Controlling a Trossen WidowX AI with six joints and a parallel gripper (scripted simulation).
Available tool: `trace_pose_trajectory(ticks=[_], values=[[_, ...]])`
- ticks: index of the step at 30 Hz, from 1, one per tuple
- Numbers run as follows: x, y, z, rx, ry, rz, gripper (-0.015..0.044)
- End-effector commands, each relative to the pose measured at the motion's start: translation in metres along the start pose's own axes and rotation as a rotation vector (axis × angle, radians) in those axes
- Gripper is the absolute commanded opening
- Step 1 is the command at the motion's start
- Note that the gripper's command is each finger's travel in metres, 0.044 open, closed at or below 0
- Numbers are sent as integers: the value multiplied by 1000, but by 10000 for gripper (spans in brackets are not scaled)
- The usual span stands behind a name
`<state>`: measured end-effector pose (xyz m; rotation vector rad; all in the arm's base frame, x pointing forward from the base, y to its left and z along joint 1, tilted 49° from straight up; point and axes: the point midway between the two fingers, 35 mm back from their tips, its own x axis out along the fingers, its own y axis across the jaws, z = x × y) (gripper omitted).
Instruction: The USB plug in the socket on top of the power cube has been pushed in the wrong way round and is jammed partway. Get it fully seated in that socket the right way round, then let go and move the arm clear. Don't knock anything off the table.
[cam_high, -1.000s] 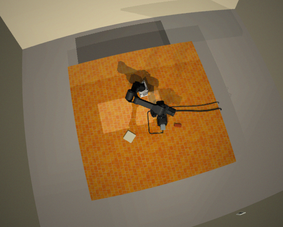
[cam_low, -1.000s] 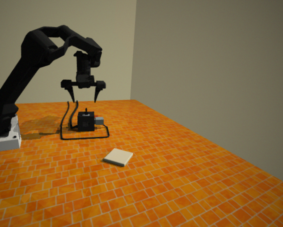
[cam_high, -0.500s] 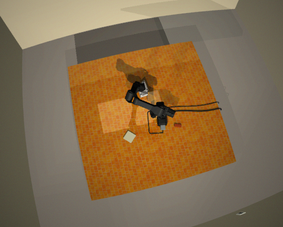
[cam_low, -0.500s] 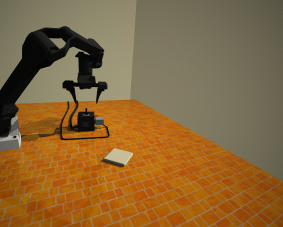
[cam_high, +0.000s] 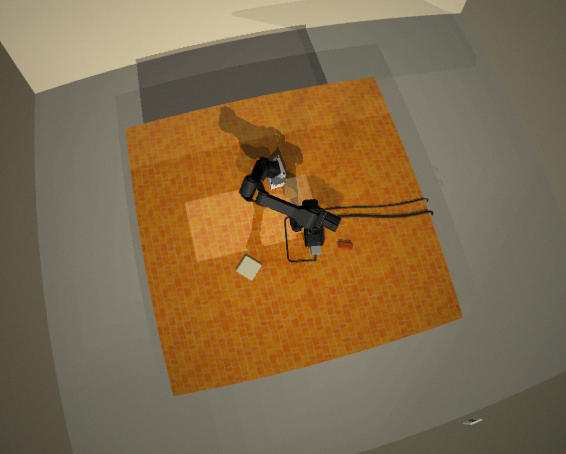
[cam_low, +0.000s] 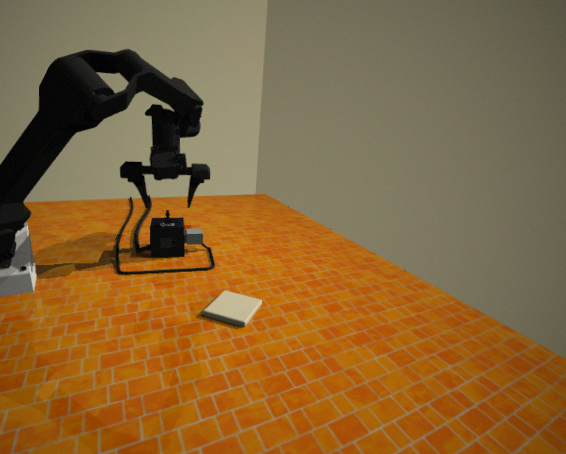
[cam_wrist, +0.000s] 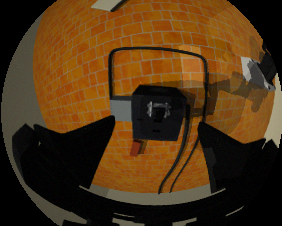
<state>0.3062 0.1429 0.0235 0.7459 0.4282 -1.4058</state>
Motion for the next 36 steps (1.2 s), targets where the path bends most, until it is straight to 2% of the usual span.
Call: trace_pose_trajectory(ticks=[1, 17, 32, 36], values=[[6, -1, 2, -7, -8, -4, 440], [14, -1, 2, -7, -9, -4, 440], [12, 0, 1, 0, -3, -3, 46], [12, 0, 1, 0, -3, -3, 20]])
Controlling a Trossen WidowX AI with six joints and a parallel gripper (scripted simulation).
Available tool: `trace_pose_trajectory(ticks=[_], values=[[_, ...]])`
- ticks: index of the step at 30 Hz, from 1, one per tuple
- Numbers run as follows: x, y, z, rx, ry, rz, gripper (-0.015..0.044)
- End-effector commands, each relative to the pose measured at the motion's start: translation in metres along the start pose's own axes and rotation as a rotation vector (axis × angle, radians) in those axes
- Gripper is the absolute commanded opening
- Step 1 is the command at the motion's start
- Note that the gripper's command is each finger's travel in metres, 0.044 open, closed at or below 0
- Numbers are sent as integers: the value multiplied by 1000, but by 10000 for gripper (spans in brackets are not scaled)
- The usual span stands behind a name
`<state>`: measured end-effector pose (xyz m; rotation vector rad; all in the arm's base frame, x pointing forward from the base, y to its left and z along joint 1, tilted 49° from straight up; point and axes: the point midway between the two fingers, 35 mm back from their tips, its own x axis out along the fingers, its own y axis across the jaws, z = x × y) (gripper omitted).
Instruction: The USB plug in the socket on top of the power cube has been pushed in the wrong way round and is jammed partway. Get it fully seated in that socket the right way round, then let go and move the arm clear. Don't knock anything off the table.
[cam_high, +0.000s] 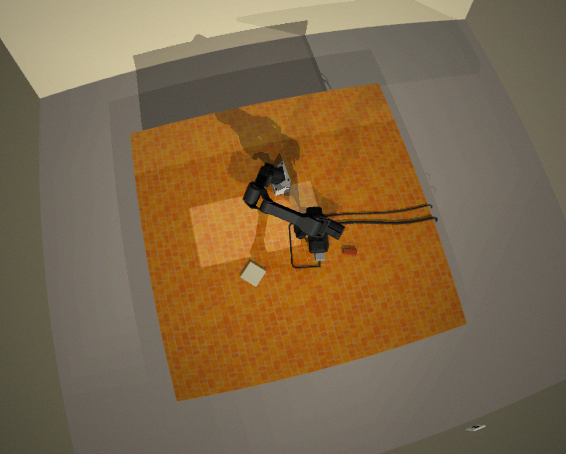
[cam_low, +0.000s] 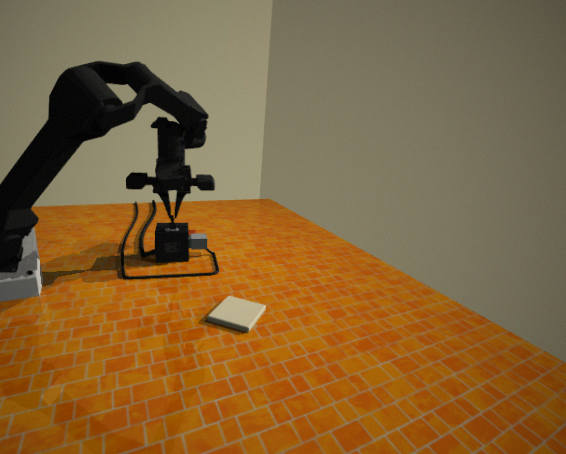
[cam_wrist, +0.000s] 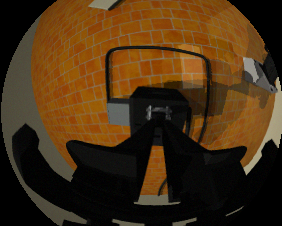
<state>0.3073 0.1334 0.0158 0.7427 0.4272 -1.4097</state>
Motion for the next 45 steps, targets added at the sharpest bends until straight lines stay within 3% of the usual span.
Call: trace_pose_trajectory(ticks=[1, 45], values=[[0, 0, 0, 0, 0, 0, 13], [-19, 0, 0, 0, 0, 0, 0]])
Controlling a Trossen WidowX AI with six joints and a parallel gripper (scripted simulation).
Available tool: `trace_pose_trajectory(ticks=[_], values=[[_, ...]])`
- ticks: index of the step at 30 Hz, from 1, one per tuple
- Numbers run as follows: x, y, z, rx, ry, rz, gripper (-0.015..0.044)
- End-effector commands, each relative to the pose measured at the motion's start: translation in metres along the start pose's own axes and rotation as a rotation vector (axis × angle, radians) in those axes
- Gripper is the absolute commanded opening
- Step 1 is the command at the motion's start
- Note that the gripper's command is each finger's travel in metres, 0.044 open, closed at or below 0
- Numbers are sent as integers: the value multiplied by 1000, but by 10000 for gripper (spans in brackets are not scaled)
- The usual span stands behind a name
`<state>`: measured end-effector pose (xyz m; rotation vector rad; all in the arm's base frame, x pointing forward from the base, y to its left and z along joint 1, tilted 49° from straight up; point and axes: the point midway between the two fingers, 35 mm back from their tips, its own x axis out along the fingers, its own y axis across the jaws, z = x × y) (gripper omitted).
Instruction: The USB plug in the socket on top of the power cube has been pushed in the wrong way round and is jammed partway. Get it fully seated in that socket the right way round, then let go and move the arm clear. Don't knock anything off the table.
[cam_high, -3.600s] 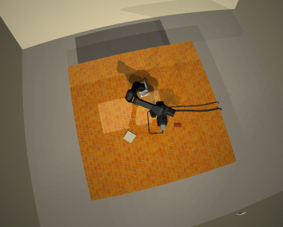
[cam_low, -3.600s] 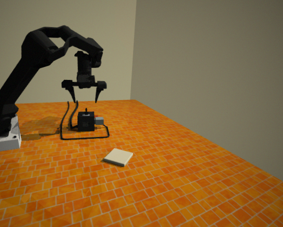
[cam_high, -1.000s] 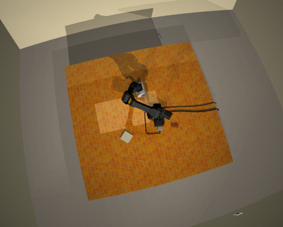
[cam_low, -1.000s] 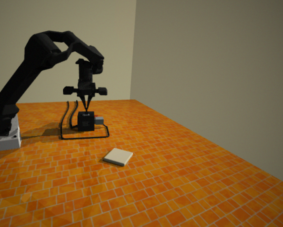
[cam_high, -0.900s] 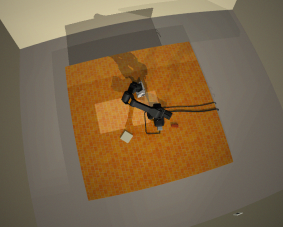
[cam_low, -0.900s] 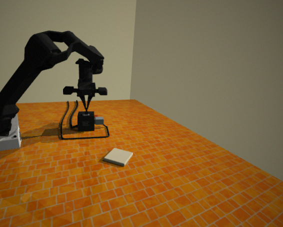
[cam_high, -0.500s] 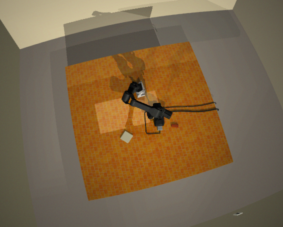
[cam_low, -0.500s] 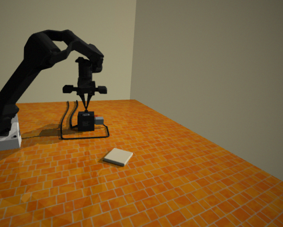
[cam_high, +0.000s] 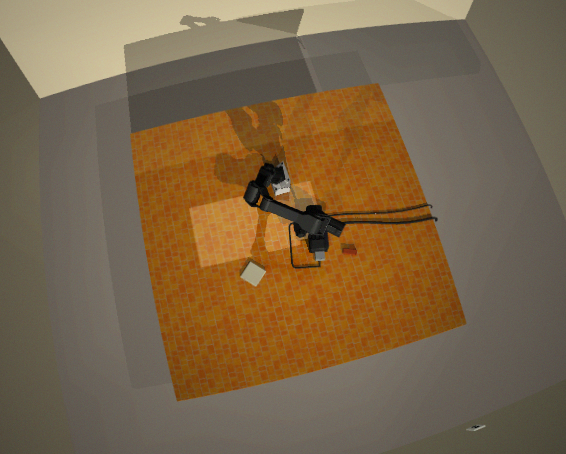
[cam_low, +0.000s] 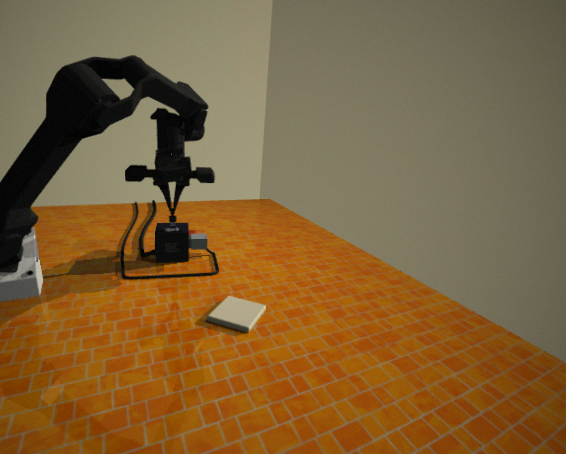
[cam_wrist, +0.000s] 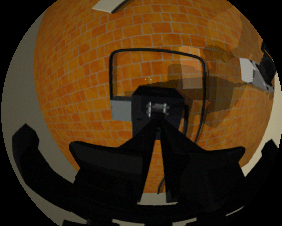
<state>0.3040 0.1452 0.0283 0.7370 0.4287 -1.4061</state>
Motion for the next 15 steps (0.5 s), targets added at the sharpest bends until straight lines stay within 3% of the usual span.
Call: trace_pose_trajectory(ticks=[1, 15], values=[[-2, 1, -1, 6, 2, -3, 0], [-12, 1, -2, 5, 2, -3, 0]])
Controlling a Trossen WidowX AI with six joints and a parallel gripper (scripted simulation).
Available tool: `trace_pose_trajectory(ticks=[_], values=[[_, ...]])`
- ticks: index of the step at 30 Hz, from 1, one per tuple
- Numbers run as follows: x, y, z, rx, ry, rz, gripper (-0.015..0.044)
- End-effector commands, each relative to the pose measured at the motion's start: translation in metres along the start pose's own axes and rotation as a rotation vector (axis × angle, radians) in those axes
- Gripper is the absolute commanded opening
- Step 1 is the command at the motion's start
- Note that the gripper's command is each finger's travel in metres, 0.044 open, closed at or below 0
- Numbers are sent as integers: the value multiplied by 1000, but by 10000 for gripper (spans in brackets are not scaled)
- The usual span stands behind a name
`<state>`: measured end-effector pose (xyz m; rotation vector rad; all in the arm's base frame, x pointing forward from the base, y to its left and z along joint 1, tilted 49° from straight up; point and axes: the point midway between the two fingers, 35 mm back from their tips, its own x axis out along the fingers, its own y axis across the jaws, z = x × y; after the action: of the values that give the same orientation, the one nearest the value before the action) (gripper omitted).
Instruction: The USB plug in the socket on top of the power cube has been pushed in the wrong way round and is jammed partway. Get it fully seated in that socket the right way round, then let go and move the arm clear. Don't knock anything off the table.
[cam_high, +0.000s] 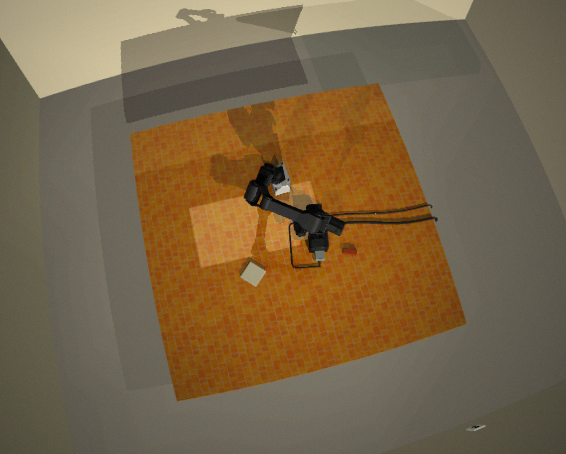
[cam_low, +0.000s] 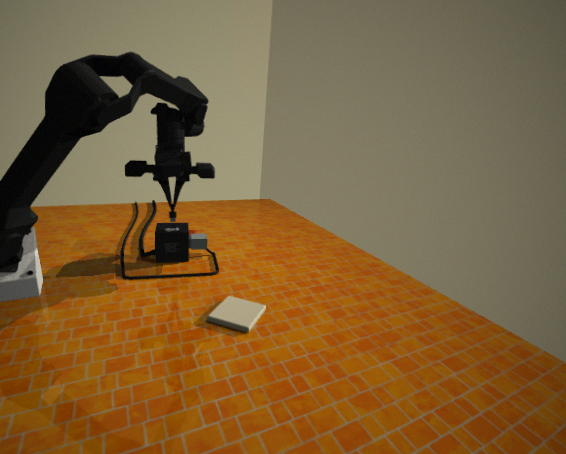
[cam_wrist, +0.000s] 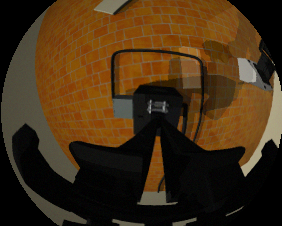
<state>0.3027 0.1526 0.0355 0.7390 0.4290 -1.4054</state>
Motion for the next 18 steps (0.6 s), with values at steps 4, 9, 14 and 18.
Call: trace_pose_trajectory(ticks=[4, 9, 14, 18], values=[[-1, 0, -1, -11, 1, -2, 0], [-1, 0, 0, -108, 0, -1, 0], [-1, 0, 0, -249, 0, 0, 0], [-1, 0, 0, -354, 0, 0, 0]])
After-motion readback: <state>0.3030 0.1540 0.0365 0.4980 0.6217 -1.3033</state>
